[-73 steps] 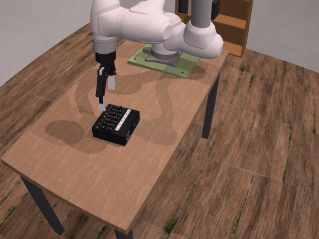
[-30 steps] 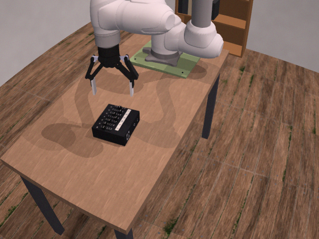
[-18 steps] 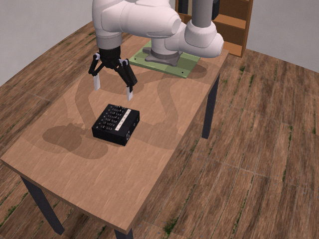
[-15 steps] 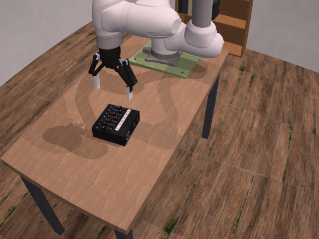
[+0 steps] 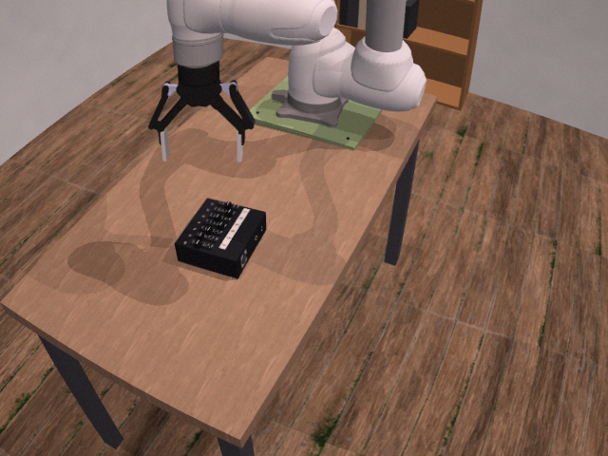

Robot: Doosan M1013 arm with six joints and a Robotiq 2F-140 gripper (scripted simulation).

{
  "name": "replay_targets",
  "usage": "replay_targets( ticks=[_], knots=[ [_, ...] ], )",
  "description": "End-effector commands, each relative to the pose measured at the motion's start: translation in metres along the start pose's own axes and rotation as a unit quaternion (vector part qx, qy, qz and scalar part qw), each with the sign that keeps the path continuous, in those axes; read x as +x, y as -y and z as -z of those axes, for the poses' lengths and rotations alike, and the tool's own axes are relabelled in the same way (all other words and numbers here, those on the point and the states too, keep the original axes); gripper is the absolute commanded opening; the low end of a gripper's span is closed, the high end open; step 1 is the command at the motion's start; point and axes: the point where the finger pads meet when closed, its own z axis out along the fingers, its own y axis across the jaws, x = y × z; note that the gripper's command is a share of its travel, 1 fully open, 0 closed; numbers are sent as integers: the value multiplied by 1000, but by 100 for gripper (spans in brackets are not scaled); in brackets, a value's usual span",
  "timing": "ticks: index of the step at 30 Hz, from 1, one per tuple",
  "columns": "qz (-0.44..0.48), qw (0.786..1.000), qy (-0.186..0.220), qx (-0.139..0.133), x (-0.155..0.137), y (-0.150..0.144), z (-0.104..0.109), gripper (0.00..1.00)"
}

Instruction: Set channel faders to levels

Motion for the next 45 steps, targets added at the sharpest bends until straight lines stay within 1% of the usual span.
replay_targets(
  ticks=[1,2,3,6,9,12,14,17,19,20,22,23,45],
  knots=[
    [110,994,-7,7,2,-13,33,100],
    [110,994,-7,7,2,-13,33,100],
    [192,981,-11,6,2,-17,44,100],
    [262,965,-13,-3,0,-30,80,100],
    [345,939,-15,-11,-3,-40,113,100],
    [424,905,-15,-18,-7,-48,141,100],
    [475,879,-16,-22,-9,-51,155,100],
    [549,835,-16,-26,-12,-55,168,100],
    [549,835,-16,-26,-12,-55,168,100],
    [616,787,-18,-25,-12,-55,170,100],
    [650,759,-21,-24,-13,-56,173,100],
    [660,750,-22,-23,-13,-56,173,100],
    [660,750,-22,-23,-13,-56,173,100]
  ],
)
